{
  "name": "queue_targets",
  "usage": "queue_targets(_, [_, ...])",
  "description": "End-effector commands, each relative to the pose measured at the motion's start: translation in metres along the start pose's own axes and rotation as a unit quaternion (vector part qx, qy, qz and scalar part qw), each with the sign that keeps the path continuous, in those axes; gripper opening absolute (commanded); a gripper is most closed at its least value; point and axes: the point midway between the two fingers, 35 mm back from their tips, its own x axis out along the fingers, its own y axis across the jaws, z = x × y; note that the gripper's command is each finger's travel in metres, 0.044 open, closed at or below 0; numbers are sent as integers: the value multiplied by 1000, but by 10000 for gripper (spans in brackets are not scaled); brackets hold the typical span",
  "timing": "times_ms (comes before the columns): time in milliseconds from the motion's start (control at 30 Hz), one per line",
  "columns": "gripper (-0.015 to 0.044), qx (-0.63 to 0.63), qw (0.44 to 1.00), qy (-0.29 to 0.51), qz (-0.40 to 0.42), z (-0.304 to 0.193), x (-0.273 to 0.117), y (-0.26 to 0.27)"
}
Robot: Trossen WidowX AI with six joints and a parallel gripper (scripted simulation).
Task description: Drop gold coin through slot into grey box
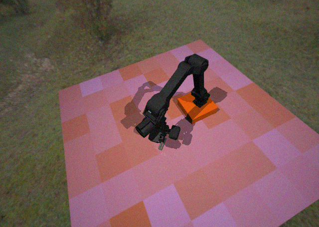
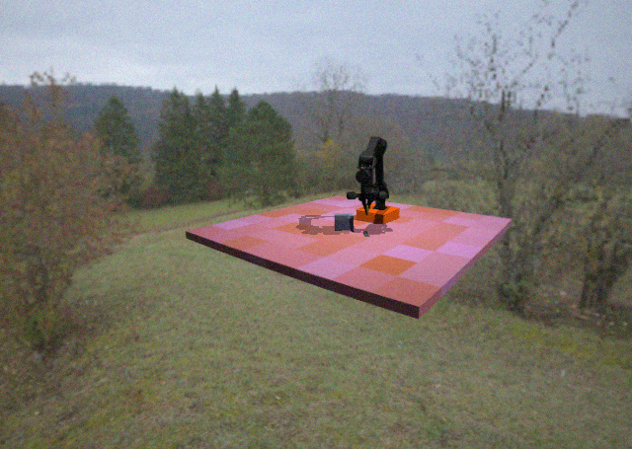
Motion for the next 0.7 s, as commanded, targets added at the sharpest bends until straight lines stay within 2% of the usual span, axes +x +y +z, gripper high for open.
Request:
queue_targets(0, [0,-53,999,0,1,1,-2,0])
queue_targets(333, [0,-222,975,0,1,4,-2,0])
queue_targets(667, [0,-385,923,0,0,6,-2,0])
